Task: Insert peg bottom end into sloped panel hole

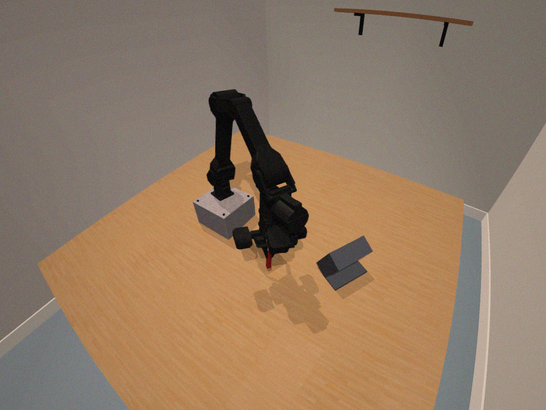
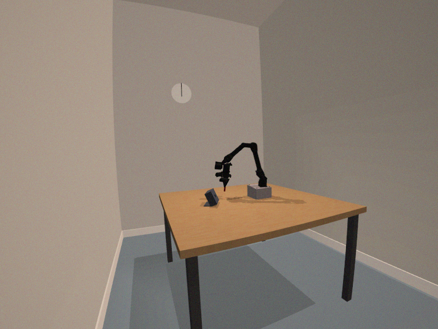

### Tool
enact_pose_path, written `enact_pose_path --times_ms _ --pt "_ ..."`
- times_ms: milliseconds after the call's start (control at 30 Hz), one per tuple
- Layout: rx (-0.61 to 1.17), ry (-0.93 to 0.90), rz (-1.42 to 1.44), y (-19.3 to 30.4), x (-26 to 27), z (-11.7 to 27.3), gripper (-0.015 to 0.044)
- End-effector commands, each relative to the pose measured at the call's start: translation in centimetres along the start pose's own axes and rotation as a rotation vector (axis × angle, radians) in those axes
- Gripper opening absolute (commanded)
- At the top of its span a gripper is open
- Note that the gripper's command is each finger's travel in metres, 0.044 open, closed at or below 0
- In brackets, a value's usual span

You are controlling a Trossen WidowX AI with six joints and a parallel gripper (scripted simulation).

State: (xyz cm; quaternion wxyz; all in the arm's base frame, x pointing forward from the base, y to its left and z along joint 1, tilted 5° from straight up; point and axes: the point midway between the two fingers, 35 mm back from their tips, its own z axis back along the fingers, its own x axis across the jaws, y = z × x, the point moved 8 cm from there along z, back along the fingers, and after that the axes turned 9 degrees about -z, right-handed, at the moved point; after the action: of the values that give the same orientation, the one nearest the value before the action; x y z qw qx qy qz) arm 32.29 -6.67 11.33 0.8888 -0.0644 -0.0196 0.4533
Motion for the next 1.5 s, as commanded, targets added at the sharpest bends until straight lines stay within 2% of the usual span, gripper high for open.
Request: enact_pose_path --times_ms 0,1467 --pt "-0.024 0.008 0.003 0.2 0.4 0.0 0.0000" --pt "-0.256 0.037 0.083 3.4 5.6 -1.0 0.0000"
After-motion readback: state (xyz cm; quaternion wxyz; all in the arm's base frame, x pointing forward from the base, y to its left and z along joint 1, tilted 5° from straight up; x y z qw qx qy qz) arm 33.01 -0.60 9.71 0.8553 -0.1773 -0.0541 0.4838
